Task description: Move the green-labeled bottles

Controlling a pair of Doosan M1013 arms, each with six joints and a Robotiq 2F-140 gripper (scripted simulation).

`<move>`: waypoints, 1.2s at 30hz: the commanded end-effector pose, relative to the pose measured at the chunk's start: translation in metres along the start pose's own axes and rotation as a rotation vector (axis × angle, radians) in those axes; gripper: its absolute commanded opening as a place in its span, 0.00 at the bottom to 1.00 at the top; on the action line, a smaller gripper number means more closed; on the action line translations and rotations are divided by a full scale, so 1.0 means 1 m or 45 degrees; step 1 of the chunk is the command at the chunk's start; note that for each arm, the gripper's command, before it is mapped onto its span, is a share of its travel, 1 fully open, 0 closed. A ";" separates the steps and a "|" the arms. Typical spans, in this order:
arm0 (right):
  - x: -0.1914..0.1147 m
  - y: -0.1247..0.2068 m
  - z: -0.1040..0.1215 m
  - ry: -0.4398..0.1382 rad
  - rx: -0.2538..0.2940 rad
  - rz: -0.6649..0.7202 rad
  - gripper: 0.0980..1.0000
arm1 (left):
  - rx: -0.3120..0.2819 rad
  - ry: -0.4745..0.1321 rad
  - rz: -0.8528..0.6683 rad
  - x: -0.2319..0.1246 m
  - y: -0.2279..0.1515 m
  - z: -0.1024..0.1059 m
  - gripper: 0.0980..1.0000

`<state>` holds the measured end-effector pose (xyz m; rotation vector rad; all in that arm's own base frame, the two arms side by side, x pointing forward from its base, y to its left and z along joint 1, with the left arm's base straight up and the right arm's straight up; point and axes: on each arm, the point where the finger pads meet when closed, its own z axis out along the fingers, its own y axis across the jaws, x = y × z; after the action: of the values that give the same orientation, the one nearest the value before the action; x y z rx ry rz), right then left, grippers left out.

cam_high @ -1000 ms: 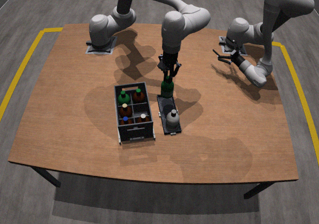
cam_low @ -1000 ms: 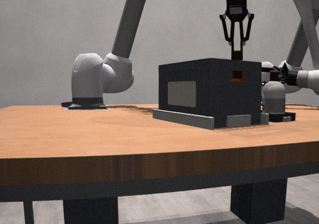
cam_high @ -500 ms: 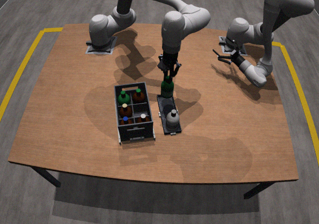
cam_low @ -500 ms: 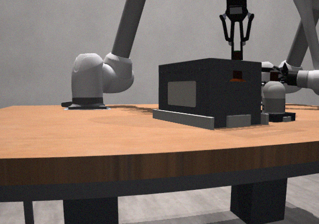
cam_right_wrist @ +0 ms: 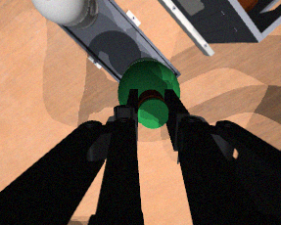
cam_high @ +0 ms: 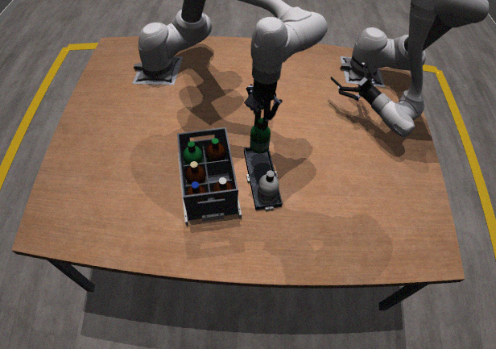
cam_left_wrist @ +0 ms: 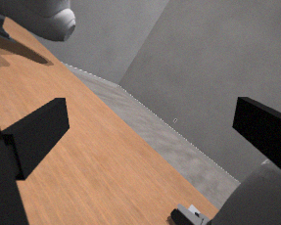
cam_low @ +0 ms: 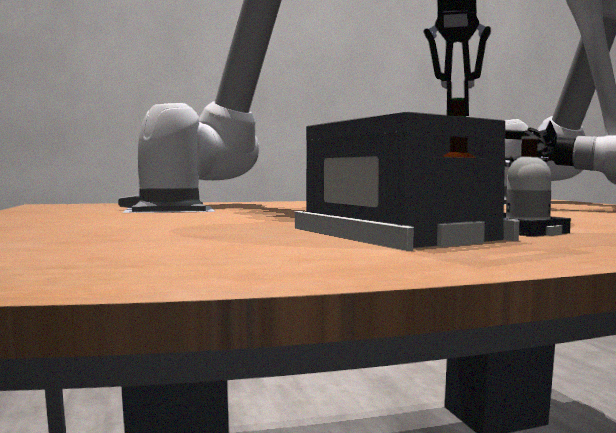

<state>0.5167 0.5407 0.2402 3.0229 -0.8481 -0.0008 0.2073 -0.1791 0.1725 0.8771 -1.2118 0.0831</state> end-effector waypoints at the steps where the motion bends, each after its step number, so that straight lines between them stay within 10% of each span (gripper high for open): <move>1: 0.000 0.000 -0.001 0.000 0.003 0.000 0.00 | 0.000 -0.001 0.000 0.000 0.000 0.000 1.00; 36: 0.000 0.000 -0.016 0.000 0.003 0.000 0.00 | 0.000 -0.001 0.000 0.000 0.000 0.000 1.00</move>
<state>0.5167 0.5407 0.2535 3.0230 -0.8481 -0.0008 0.2073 -0.1791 0.1725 0.8771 -1.2118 0.0831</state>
